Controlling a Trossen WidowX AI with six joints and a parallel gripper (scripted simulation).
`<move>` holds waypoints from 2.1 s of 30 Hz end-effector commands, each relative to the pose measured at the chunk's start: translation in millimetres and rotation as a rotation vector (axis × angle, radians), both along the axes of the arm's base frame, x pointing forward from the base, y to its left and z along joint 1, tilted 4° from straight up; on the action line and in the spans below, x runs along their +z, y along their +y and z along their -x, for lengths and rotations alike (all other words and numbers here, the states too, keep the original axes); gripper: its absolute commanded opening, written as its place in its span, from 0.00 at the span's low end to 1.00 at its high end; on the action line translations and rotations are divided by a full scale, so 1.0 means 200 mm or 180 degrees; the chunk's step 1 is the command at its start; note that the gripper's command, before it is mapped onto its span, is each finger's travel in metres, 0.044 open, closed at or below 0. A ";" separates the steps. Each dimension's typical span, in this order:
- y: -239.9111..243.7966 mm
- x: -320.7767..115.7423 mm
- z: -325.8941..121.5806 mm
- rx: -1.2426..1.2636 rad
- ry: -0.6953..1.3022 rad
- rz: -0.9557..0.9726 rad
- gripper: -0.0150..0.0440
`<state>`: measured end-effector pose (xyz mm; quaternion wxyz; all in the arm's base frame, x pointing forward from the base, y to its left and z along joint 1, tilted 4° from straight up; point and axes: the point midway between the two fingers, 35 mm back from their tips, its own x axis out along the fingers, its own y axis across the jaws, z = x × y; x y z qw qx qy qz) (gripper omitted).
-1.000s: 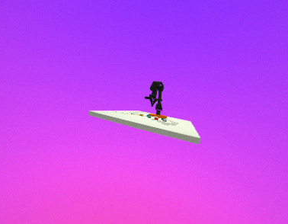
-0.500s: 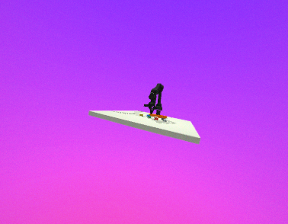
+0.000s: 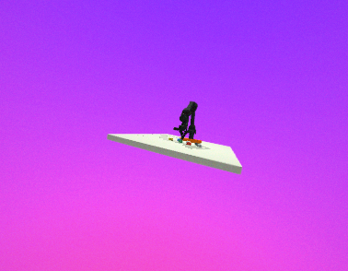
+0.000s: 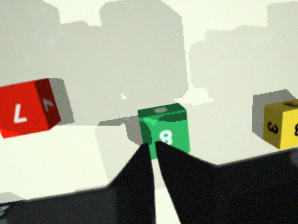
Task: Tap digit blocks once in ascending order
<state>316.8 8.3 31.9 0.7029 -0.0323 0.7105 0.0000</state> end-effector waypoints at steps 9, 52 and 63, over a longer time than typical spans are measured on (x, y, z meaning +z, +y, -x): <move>0.00 -0.06 0.01 0.0022 0.0004 -0.0003 0.29; 0.85 0.30 -0.08 0.0023 0.0001 -0.0052 0.29; 0.83 0.06 -0.06 0.0023 0.0001 -0.0052 0.29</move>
